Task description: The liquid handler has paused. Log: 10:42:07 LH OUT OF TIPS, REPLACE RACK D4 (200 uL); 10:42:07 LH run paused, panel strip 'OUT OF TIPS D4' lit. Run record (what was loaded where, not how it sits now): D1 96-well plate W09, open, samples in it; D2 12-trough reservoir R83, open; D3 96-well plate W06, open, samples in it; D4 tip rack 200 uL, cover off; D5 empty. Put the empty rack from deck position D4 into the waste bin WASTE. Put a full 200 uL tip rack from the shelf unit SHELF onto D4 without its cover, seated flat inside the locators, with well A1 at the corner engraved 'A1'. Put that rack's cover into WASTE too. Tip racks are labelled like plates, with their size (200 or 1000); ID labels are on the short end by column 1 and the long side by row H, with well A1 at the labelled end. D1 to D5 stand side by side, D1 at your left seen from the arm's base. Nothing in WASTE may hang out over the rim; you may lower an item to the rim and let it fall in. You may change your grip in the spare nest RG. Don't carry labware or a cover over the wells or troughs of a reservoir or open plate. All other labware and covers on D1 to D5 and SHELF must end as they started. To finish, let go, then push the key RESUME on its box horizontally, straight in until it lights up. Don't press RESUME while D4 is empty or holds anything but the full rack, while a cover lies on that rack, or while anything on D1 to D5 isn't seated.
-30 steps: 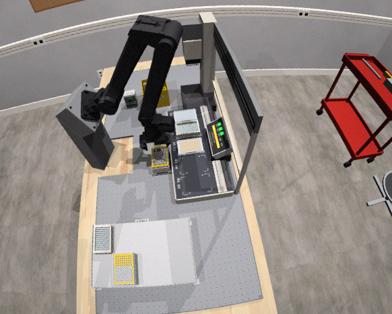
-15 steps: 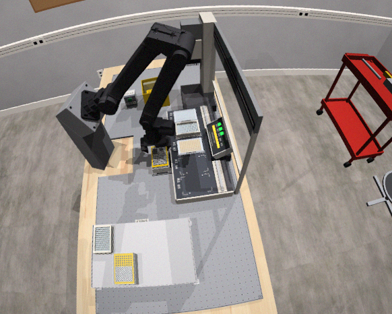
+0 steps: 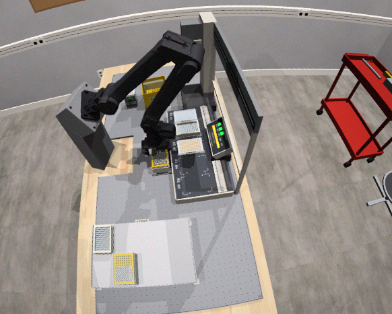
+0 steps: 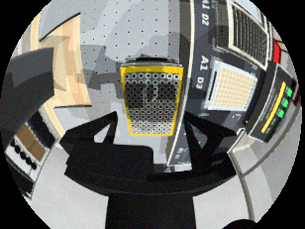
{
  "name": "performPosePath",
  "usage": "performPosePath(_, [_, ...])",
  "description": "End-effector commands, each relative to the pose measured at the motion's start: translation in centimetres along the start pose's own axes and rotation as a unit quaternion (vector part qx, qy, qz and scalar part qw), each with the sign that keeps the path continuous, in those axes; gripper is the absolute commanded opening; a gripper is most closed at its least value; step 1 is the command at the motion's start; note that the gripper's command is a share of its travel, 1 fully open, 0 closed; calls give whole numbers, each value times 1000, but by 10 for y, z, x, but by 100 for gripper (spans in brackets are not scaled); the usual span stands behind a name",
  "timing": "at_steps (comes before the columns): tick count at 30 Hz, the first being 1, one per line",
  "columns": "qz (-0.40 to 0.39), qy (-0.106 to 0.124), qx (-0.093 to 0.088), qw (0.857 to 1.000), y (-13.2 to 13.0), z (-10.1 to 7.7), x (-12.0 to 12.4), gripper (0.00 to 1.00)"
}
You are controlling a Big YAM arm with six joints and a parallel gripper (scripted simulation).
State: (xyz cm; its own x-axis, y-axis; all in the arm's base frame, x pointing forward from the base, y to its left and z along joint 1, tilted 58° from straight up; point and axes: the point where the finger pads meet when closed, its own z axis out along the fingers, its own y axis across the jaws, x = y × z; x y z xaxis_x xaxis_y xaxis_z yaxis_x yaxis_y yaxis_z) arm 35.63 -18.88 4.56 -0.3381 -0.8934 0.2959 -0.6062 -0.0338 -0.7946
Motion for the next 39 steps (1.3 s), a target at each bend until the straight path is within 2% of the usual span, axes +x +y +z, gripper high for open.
performPosePath(1, [-5, 2, 3, 1000, 0, 7, 3, 100])
performPosePath(36, [-5, 3, 2, 1000, 1, 57, 3, 100])
performPosePath(37, [-6, 2, 2, 1000, 0, 56, 3, 100])
performPosePath(38, [-5, 5, 13, 1000, -9, 53, 5, 100])
performPosePath(39, [-5, 6, 15, 1000, -10, 52, 6, 100])
